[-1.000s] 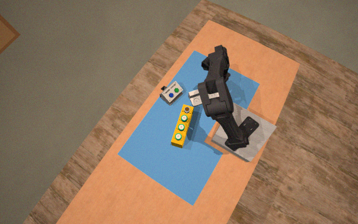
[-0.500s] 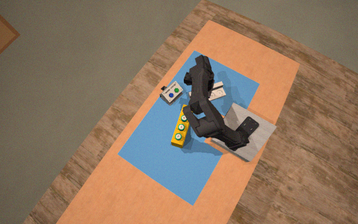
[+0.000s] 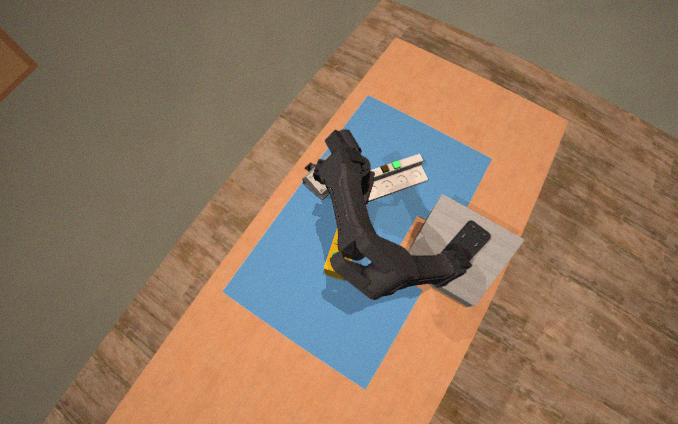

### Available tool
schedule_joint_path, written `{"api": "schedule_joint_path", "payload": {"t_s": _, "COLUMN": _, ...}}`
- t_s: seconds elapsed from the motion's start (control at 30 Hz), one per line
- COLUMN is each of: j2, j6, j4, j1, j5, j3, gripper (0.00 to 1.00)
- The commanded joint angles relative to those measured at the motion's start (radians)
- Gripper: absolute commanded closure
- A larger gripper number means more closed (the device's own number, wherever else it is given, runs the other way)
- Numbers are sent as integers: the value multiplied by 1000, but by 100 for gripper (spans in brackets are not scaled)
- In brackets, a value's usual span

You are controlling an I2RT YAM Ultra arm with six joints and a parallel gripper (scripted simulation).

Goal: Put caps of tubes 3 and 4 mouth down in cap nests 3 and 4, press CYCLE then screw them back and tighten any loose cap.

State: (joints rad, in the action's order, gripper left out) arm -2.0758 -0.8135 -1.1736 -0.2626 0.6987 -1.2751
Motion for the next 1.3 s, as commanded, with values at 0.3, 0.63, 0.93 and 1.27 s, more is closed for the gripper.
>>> {"api": "schedule_joint_path", "payload": {"t_s": 0.3, "j2": 18, "j6": 50, "j4": -7, "j1": -9, "j5": 19, "j3": -15, "gripper": 100}}
{"api": "schedule_joint_path", "payload": {"t_s": 0.63, "j2": 16, "j6": 95, "j4": 77, "j1": 27, "j5": 32, "j3": 37, "gripper": 100}}
{"api": "schedule_joint_path", "payload": {"t_s": 0.93, "j2": 14, "j6": 112, "j4": 108, "j1": 40, "j5": 36, "j3": 55, "gripper": 100}}
{"api": "schedule_joint_path", "payload": {"t_s": 1.27, "j2": 13, "j6": 112, "j4": 108, "j1": 40, "j5": 36, "j3": 54, "gripper": 100}}
